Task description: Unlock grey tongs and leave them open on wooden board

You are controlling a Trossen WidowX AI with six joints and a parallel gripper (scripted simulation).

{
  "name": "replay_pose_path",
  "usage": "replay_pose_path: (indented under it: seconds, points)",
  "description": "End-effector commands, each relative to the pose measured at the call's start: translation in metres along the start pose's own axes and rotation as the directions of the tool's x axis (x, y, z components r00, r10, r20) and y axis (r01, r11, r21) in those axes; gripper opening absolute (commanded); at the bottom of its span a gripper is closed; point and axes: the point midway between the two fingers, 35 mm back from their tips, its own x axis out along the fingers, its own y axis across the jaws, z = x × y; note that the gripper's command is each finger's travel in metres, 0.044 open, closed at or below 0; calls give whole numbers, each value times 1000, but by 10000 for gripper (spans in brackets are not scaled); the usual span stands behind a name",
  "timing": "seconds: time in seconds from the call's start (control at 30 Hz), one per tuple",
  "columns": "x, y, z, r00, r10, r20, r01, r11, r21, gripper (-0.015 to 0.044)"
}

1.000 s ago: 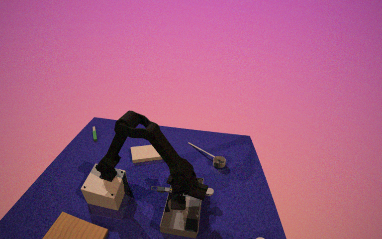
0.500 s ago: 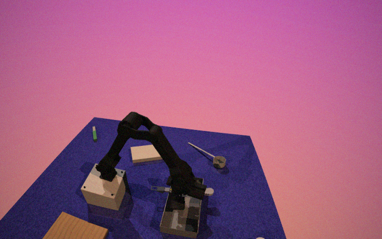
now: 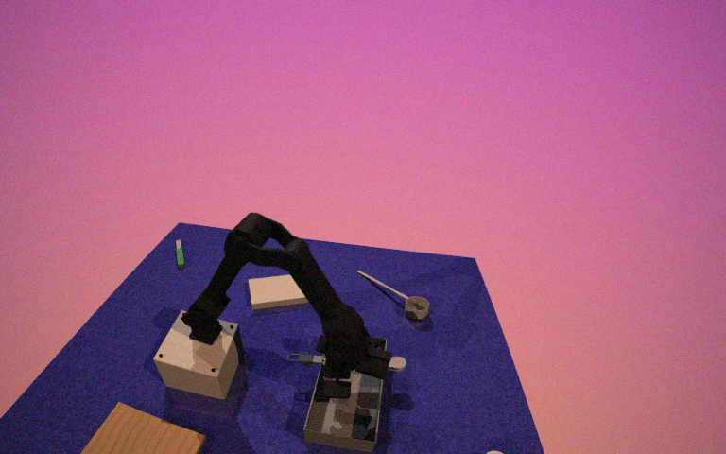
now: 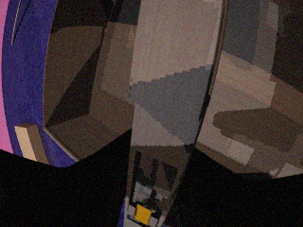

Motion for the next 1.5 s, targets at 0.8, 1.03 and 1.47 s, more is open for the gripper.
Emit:
replay_pose_path:
  seconds: [0.8, 1.03, 1.47]
  points:
    - [-67, 38, 1, 1000, 5, -5, -5, 1000, 9, -150]
    - [-65, 38, 0, 999, -40, -17, 40, 999, 8, -150]
    - [-60, 37, -8, 916, -399, -30, 400, 917, 2, -150]
